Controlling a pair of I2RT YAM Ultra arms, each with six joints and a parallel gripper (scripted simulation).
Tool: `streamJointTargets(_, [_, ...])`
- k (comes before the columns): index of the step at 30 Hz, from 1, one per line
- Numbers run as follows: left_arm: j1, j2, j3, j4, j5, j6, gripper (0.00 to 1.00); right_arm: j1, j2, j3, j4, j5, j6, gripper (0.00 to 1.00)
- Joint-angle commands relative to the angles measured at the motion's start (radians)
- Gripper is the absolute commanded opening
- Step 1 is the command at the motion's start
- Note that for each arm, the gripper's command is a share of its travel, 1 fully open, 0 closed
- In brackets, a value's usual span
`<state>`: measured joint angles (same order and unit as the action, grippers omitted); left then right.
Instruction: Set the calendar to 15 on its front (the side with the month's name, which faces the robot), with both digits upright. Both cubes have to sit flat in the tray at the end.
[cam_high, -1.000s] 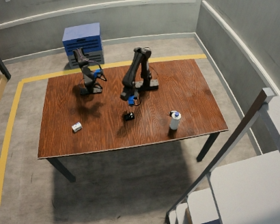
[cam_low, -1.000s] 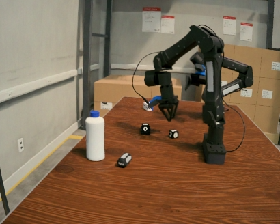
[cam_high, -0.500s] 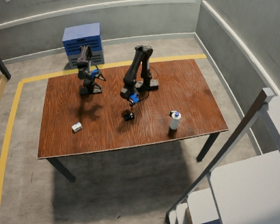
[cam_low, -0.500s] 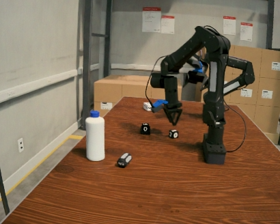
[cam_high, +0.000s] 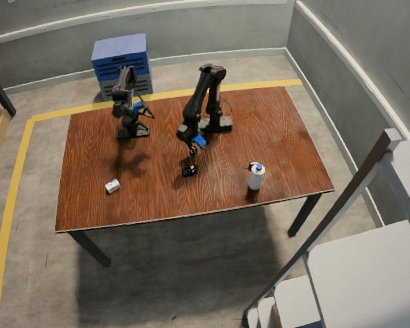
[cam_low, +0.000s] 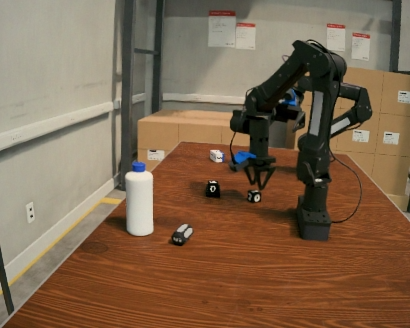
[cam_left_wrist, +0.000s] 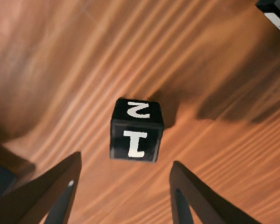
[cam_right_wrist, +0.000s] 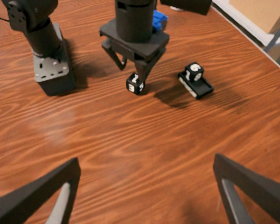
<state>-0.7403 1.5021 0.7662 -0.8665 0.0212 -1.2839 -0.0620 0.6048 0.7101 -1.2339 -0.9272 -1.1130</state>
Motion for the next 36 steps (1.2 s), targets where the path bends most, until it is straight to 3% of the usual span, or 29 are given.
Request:
streamJointTargets(1, [-0.009, -0.033, -0.012, 0.019, -0.020, -0.021, 0.55, -0.008, 0.020, 0.030, -0.021, -0.026, -0.012, 1.00])
streamJointTargets(36, [0.014, 0.066, -0.077, 0.180, -0.021, -0.006, 0.55, -0.009, 0.020, 0.030, -0.022, -0.026, -0.013, 1.00])
